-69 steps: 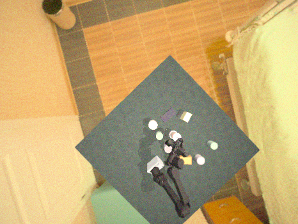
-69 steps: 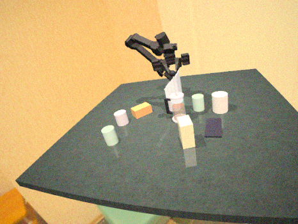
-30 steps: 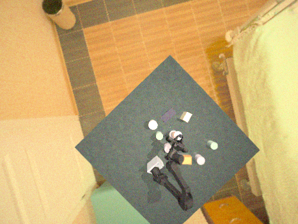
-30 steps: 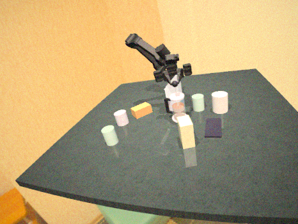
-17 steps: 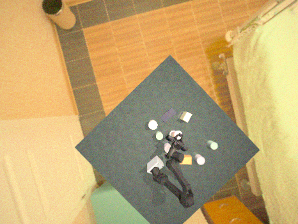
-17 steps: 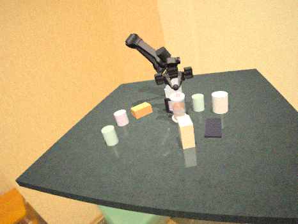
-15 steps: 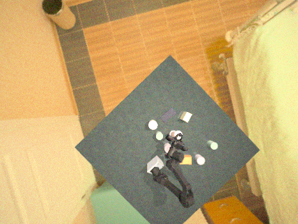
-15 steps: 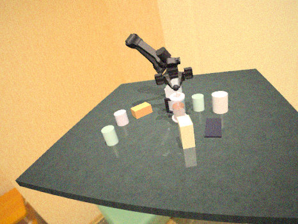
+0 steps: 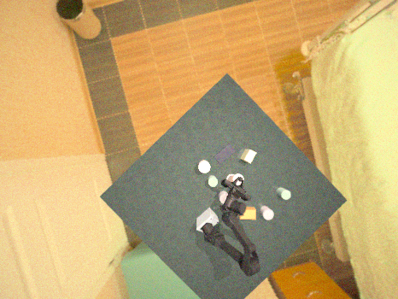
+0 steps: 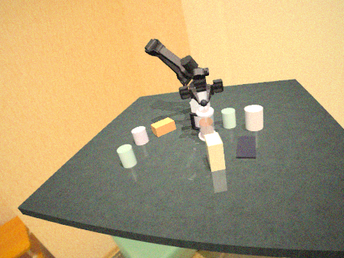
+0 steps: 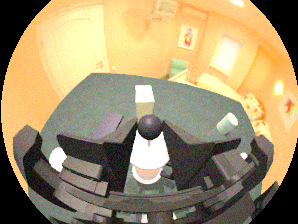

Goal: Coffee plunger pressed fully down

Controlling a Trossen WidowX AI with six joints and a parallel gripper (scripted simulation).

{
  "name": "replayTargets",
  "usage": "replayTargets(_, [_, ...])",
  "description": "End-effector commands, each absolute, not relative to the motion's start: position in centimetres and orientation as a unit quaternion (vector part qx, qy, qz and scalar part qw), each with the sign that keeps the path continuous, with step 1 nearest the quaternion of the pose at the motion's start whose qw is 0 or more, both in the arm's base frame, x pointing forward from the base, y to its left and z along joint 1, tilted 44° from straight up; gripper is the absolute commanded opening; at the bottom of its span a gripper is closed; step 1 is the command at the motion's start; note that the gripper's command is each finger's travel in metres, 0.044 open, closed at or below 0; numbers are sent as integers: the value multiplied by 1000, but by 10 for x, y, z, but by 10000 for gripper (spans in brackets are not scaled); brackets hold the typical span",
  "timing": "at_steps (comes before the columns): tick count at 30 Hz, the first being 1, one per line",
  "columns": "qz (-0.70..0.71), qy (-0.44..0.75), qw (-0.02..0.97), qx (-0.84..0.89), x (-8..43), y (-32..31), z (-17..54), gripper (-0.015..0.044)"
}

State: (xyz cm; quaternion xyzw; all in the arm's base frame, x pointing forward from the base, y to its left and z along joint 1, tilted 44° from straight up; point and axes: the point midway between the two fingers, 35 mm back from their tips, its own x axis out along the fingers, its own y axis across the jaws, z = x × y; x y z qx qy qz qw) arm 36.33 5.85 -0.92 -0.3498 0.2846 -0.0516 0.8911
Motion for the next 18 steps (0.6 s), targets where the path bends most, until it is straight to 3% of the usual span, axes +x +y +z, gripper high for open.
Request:
replayTargets(1, [-59, 305, 879, -361, 360, 49, -19, 121])
replayTargets(18, [-59, 305, 880, -361, 363, 50, -20, 121])
